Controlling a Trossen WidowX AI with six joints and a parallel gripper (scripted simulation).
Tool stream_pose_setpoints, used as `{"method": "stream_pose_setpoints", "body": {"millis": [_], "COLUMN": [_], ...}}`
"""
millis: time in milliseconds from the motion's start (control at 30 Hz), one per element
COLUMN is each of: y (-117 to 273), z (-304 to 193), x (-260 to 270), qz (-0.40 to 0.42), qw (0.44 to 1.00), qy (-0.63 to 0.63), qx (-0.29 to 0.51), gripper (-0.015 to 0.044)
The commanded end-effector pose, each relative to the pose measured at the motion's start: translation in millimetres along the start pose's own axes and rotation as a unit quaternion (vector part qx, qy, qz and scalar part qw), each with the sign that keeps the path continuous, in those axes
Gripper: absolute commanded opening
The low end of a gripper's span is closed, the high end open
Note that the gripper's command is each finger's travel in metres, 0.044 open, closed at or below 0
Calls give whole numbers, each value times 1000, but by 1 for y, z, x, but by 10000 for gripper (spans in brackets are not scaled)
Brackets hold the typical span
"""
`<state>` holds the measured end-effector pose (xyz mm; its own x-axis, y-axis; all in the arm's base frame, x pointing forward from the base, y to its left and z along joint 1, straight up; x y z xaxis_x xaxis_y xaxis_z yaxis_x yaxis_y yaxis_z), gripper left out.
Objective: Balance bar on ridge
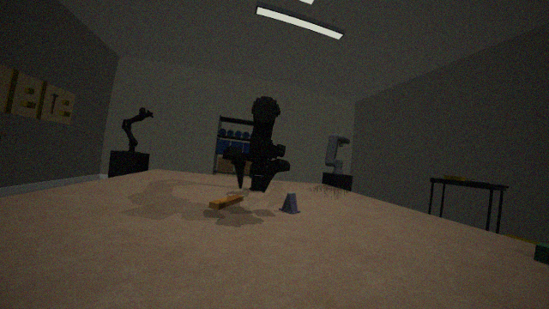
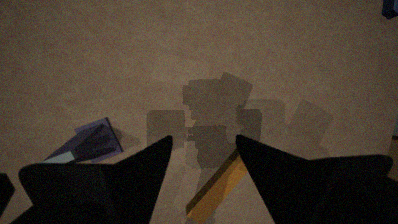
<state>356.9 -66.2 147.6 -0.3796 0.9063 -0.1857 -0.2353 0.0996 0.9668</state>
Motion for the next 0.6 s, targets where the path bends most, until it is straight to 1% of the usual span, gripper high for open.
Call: {"method": "stream_pose_setpoints", "body": {"millis": [0,233,467,567], "y": [1,6,14,16], "z": [-12,-40,-69,-75], "x": [-13,-36,-56,-59], "qz": [13,31,45,47], "qw": [997,976,935,924], "qy": [-72,-206,-337,-365], "qx": [19,57,95,103], "gripper": [315,315,315,315]}}
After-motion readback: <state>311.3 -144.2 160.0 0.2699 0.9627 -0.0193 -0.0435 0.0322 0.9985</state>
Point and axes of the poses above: the point midway between the two fingers, 35 mm back from their tips, its own y axis back along the fingers, its own x axis across the jaws, z = x × y, the point moved 4 cm from there along y, back along the fingers, and after that the axes turned 13 degrees about y, right-handed, at the moved point
